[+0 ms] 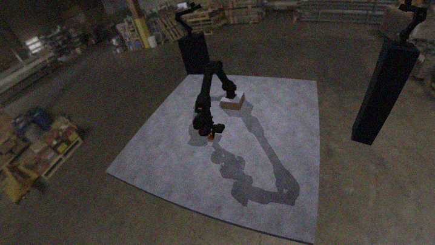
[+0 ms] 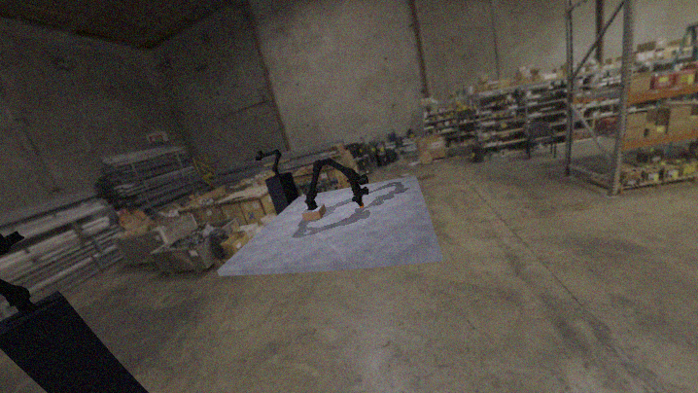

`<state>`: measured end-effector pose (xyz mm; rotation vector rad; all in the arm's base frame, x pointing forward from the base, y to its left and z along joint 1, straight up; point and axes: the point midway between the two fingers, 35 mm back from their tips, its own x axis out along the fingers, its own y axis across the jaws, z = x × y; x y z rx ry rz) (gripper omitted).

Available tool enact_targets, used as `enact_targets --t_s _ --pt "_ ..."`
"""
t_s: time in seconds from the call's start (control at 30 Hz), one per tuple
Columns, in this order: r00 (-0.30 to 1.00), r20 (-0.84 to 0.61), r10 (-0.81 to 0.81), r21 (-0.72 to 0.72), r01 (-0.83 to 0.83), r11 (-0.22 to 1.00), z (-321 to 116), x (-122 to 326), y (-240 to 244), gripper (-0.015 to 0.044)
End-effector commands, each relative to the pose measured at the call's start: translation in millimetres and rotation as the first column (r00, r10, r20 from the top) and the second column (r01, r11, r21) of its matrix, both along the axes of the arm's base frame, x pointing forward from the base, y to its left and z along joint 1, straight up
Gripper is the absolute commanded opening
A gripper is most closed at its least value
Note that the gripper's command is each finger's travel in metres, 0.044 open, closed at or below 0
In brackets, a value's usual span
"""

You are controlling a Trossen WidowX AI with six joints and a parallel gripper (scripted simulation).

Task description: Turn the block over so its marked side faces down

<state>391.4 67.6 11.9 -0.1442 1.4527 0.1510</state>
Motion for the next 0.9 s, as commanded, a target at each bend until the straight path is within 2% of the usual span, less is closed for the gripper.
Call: enact_targets --t_s 0.0,0.87 --pt "0.999 0.052 0.001 0.01 -0.001 1.0 -0.3 0.8 -0.1 0.0" --pt "0.91 0.414 -0.013 0.078 -0.021 0.997 -4.0 -6.4 -1.5 0.0"
